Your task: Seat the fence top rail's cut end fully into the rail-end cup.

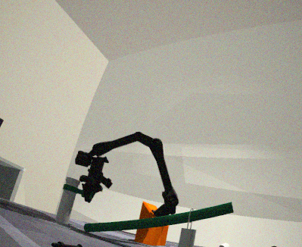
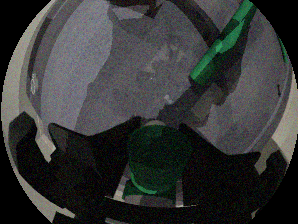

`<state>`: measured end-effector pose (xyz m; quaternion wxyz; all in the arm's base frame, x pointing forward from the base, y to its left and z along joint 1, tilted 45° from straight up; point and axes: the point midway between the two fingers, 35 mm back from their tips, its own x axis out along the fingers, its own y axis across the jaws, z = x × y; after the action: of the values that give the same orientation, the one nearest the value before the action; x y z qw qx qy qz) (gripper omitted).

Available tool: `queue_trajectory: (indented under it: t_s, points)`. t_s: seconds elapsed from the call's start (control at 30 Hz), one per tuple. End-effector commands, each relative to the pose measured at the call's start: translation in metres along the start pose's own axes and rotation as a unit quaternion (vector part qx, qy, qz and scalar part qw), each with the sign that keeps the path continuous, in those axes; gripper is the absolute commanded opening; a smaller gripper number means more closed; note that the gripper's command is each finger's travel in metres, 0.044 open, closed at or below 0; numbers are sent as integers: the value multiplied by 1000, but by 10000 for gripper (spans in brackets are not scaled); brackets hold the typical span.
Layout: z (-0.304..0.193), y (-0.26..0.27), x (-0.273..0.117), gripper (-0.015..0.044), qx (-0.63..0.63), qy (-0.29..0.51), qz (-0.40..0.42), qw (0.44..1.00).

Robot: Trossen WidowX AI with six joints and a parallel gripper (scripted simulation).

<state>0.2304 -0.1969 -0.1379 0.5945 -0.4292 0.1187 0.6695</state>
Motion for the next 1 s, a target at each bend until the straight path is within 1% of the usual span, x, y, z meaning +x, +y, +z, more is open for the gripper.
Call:
queue_trajectory:
  t_s: [0.0, 0.3, 0.83, 0.97]
  points:
    - [1, -5, 0, 0, -1, 4, 2, 1000]
    - [1, -11, 1, 0, 32, 3, 3, 999]
    - [1, -11, 1, 0, 33, 3, 3, 999]
    - [1, -14, 1, 0, 50, 3, 3, 999]
